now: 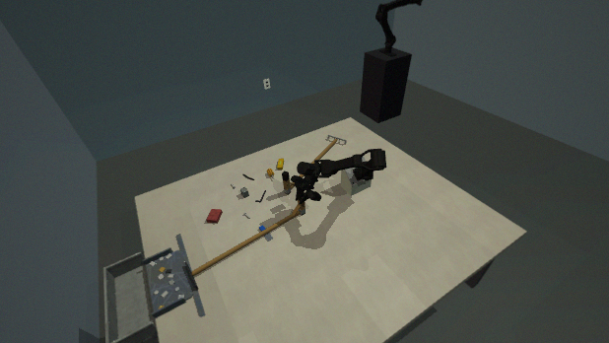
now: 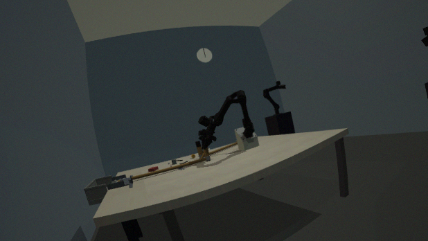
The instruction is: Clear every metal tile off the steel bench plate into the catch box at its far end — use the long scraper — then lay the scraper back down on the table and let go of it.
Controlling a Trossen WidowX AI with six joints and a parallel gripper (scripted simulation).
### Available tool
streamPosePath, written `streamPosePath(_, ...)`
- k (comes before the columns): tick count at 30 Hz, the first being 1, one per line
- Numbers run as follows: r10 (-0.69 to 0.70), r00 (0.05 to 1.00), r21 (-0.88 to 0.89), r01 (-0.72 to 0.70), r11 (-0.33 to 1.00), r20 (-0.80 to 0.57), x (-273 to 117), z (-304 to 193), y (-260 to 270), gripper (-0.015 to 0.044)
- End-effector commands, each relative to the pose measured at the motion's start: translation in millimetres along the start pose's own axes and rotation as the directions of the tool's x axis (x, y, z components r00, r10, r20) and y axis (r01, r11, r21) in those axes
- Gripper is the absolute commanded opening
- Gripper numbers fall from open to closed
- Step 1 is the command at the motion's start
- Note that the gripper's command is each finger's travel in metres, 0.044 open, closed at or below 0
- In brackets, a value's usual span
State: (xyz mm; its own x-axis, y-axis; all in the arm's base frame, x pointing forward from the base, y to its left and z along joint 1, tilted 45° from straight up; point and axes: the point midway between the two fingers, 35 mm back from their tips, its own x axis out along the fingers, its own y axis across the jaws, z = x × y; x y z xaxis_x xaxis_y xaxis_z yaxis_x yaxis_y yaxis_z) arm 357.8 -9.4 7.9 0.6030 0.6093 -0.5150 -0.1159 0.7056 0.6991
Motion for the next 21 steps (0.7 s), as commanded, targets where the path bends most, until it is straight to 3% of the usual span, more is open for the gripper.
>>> streamPosePath(1,-0.026,1.0,0.024,0.025,0.999,0.007,-2.1,1.4,-7.5,0.0)
streamPosePath(21,-0.046,0.999,0.051,0.046,0.998,0.003,-7.2,-4.3,8.1,0.0)
